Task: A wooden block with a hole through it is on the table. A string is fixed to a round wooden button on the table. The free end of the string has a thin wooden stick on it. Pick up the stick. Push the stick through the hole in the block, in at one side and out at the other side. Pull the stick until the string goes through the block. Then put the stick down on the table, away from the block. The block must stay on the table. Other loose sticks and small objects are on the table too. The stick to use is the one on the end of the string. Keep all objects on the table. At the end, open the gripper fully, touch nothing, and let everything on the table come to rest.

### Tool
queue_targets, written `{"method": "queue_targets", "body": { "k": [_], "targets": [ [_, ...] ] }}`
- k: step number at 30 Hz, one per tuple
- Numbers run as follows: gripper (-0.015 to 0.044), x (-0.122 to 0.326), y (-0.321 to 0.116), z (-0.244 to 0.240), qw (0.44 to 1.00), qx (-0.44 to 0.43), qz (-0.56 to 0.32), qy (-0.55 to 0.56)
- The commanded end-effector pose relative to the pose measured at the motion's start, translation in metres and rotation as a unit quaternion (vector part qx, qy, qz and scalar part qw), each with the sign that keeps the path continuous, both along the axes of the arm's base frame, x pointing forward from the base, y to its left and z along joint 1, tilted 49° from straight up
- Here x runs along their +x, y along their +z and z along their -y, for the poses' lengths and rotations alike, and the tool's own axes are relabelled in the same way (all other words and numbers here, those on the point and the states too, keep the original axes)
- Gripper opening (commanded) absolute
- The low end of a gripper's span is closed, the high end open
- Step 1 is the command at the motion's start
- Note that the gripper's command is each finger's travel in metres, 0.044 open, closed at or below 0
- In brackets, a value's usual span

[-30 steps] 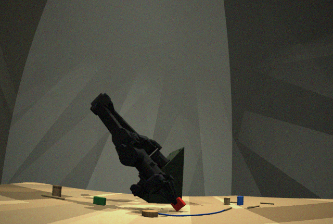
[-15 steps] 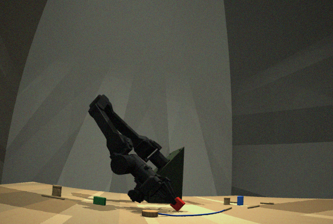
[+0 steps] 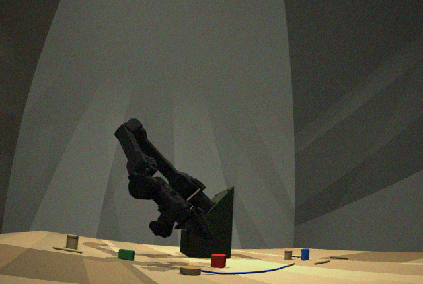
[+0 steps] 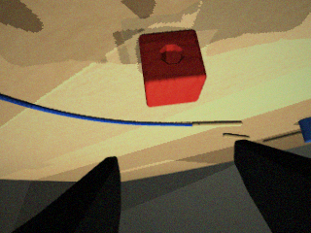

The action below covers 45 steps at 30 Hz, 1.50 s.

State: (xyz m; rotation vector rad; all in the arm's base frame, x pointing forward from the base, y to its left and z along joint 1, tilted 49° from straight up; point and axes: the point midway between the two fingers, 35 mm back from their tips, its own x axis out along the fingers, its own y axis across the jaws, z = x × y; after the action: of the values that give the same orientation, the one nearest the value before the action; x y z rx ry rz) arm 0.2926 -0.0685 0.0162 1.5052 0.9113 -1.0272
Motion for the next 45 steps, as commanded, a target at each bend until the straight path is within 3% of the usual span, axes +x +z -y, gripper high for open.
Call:
{"method": "queue_targets", "body": {
  "k": [1, 13, 17, 21, 26, 32, 45],
  "targets": [
    [0.0244, -0.006, 0.006, -0.002, 1.0, 0.001, -0.006, -0.003],
    [0.0244, -0.006, 0.006, -0.002, 1.0, 0.001, -0.006, -0.003],
    [0.0349, -0.005, -0.002, -0.005, 0.989, -0.069, -0.035, 0.125],
    [0.044, -0.005, -0.014, -0.008, 0.924, -0.168, -0.09, 0.33],
    [0.044, -0.005, -0.025, -0.012, 0.764, -0.257, -0.166, 0.567],
    [0.044, -0.001, -0.032, -0.018, 0.476, -0.298, -0.257, 0.787],
    [0.044, 0.009, -0.033, -0.031, 0.011, -0.237, -0.362, 0.901]
  ]
}}
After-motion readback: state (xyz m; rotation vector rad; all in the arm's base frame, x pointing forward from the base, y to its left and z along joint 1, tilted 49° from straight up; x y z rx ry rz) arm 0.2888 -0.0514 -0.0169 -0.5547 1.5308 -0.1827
